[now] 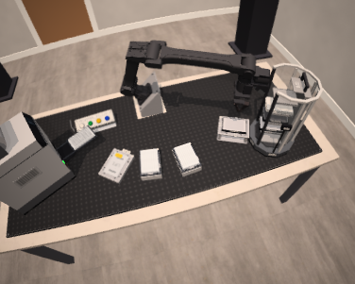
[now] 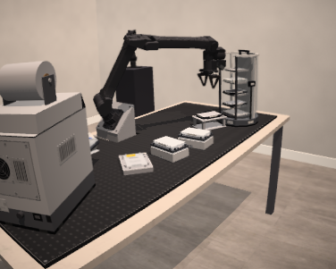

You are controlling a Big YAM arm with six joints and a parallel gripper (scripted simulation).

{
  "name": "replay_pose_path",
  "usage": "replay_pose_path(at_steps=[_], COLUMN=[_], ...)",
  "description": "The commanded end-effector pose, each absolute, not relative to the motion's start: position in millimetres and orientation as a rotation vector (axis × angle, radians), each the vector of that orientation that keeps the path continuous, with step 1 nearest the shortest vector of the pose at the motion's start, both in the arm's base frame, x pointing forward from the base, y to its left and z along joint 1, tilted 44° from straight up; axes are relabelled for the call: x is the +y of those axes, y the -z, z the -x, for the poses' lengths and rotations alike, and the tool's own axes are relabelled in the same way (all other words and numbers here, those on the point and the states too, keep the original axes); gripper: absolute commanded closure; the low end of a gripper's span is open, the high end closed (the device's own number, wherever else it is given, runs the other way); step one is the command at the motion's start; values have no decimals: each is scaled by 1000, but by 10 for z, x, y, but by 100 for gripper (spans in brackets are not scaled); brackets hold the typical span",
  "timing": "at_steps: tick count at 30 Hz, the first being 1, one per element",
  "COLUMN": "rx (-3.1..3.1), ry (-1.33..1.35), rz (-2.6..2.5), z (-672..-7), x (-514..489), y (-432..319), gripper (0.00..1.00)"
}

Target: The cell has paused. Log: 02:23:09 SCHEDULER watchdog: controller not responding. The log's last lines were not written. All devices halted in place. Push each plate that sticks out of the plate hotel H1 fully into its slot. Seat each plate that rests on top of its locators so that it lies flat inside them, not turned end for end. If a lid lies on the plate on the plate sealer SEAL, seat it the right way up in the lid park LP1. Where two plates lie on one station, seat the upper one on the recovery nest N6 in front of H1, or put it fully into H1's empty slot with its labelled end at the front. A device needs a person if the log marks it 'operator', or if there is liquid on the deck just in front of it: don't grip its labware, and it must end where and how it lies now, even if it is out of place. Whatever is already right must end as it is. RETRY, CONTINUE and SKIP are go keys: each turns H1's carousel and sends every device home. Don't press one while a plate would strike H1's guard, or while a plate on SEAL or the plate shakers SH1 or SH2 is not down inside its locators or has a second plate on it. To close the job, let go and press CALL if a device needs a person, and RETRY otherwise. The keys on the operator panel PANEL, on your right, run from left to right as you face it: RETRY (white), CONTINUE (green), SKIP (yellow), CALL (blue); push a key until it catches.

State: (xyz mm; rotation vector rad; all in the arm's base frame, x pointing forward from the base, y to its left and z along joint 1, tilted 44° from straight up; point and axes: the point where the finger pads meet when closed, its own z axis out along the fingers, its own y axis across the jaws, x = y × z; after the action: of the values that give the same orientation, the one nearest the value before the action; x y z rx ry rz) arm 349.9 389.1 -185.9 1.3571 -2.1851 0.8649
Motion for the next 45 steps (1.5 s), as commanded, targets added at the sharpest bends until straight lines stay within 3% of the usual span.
replay_pose_path(at_steps=[1,14,34,45], rx=[-2238,-2285,-2709,-2696], ry=[-859,-862,-1045,-1044], rz=[-1382,-1308,-606,-630], z=[-3569,-3722,-3995,-4189], x=[4222,4131,3673,3434], y=[1681,1464,1213,1005], gripper=[0,0,0,0])
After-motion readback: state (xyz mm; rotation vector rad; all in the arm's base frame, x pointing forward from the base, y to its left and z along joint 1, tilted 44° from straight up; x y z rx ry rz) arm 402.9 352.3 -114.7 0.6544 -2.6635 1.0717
